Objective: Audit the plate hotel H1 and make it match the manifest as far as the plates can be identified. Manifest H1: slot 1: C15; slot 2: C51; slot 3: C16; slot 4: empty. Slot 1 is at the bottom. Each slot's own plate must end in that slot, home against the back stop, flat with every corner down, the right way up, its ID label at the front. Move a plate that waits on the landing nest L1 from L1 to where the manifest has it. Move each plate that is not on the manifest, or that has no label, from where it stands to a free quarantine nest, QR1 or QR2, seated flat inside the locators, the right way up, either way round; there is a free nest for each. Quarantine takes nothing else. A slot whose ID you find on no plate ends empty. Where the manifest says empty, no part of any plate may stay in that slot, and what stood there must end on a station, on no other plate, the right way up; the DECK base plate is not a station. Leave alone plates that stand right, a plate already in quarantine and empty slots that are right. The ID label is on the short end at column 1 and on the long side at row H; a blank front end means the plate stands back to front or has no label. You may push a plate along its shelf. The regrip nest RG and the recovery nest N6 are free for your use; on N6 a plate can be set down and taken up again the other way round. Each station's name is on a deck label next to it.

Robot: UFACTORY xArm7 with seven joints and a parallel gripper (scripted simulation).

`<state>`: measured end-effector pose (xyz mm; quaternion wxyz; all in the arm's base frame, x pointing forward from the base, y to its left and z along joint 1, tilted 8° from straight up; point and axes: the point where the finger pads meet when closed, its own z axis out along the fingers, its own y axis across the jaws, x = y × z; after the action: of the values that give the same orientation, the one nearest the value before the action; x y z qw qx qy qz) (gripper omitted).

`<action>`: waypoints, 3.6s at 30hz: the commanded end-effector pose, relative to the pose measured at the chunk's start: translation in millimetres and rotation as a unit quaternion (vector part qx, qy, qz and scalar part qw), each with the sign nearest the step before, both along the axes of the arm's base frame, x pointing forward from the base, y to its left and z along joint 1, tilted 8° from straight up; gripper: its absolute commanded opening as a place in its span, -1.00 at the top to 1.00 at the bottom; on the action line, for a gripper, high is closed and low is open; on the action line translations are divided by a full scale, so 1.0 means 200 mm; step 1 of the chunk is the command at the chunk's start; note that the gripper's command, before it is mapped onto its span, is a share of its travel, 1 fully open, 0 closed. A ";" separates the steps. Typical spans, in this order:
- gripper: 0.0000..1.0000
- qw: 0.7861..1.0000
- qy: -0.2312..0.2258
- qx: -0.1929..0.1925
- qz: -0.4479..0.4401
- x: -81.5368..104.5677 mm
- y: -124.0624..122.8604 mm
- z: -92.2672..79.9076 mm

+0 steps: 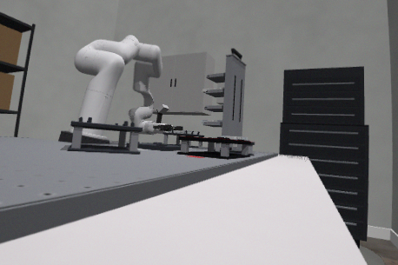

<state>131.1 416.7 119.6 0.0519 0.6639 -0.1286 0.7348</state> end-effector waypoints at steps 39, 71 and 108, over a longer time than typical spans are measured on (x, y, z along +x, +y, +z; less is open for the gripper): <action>-1.00 1.000 0.000 0.002 0.000 -0.19 0.06 -0.01; -1.00 1.000 0.000 0.002 0.000 -0.29 0.08 -0.02; -1.00 1.000 0.001 0.002 0.000 -0.32 0.04 0.38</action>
<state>67.8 424.6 188.1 0.0515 0.6641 -0.1290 0.7346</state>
